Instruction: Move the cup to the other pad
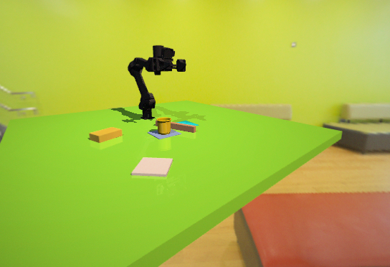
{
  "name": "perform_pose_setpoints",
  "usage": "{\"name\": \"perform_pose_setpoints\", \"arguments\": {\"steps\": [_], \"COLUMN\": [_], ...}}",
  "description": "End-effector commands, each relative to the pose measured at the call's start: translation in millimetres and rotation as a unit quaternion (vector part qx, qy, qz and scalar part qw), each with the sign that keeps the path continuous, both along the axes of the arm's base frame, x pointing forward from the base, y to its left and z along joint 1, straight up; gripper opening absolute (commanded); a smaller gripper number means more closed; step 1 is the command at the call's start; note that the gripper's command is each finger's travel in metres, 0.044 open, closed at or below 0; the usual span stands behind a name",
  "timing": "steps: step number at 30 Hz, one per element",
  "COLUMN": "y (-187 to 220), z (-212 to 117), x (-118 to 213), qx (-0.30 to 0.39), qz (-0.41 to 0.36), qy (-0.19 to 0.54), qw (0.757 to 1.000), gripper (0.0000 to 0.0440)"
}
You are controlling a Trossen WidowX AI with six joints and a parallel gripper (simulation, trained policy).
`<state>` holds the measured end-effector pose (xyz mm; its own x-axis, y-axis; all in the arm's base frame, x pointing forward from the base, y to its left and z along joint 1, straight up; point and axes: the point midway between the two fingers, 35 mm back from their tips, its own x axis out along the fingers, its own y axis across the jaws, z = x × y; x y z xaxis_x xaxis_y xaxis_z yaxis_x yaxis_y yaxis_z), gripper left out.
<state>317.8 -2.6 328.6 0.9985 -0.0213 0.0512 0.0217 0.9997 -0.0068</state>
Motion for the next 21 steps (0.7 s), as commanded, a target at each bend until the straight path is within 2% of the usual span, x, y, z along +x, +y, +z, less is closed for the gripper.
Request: {"name": "perform_pose_setpoints", "arguments": {"steps": [1,12,14,21], "y": [0,12,16,29], "z": [-1,-18,-21,-30], "x": [0,7,9,16], "qx": [0.002,0.021,0.026,0.042], "qz": [0.000,0.012,0.017,0.035], "qy": [0.003,0.064,0.079,0.125], "qw": [1.000,0.998,0.996,0.991], "gripper": [0.0374,0.0089,0.0082,0.0101]}}
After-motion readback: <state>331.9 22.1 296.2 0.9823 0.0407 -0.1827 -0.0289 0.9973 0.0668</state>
